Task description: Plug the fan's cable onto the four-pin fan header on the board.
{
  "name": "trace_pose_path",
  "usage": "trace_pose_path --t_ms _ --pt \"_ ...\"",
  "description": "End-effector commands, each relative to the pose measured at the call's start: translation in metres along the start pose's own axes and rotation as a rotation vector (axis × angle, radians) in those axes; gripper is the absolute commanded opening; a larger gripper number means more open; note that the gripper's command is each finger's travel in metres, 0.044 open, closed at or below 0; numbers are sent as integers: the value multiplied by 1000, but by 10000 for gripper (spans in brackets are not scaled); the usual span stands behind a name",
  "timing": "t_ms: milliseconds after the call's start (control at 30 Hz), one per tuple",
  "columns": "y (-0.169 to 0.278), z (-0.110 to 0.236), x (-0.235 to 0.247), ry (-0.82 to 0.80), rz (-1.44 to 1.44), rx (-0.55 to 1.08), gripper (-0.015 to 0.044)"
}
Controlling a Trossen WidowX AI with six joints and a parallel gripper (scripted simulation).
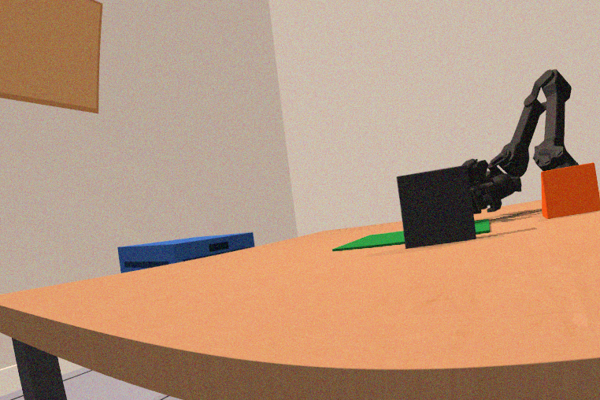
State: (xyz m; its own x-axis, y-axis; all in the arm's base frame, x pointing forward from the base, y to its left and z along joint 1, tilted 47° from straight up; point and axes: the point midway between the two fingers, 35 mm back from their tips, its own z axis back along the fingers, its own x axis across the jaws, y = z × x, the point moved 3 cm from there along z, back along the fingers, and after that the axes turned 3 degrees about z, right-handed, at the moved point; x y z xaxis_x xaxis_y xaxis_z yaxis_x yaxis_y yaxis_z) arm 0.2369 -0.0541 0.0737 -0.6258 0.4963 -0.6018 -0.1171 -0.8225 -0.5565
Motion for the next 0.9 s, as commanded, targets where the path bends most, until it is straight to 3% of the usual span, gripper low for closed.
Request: trace_pose_path --t_ms 0,700,867 --pt "0 0 0 -1 -2 1 0" --pt "0 0 0 -1 -2 1 0" --pt "0 0 0 0 0 0 131"
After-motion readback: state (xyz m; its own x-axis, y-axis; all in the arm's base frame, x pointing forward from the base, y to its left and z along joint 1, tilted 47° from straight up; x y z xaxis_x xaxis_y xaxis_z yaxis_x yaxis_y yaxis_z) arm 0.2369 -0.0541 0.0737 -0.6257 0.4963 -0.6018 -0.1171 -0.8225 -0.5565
